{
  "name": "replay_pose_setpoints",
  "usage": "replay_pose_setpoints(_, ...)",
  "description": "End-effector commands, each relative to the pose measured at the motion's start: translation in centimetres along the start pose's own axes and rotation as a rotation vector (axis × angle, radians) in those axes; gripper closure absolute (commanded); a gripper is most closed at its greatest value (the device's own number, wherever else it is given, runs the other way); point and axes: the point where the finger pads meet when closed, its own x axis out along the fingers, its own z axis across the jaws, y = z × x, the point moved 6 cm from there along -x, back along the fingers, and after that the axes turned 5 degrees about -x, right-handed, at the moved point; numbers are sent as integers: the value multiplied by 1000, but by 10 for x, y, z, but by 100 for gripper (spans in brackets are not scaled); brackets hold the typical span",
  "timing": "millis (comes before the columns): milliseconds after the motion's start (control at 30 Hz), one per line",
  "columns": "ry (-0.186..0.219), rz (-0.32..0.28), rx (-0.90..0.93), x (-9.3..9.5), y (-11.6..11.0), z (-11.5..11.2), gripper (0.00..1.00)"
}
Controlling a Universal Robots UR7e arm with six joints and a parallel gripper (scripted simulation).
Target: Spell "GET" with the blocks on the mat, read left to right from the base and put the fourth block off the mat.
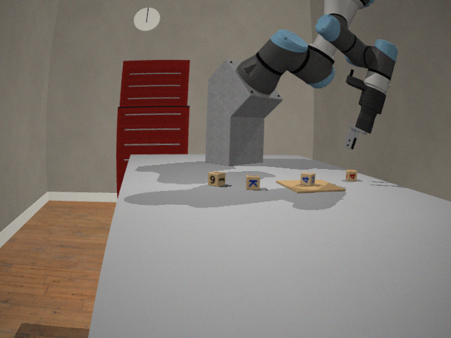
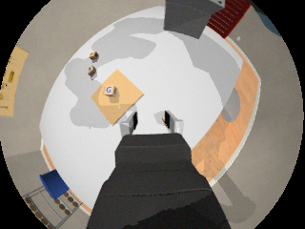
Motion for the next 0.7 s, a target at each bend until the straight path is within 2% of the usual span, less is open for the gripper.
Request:
replay_pose_setpoints(0,-29,-24,17,-6,-2,27,0)
replay_pose_setpoints(367,-45,-36,24,-9,-2,41,0)
replay_pose_setpoints(667,-47,-39,25,-10,-2,44,0)
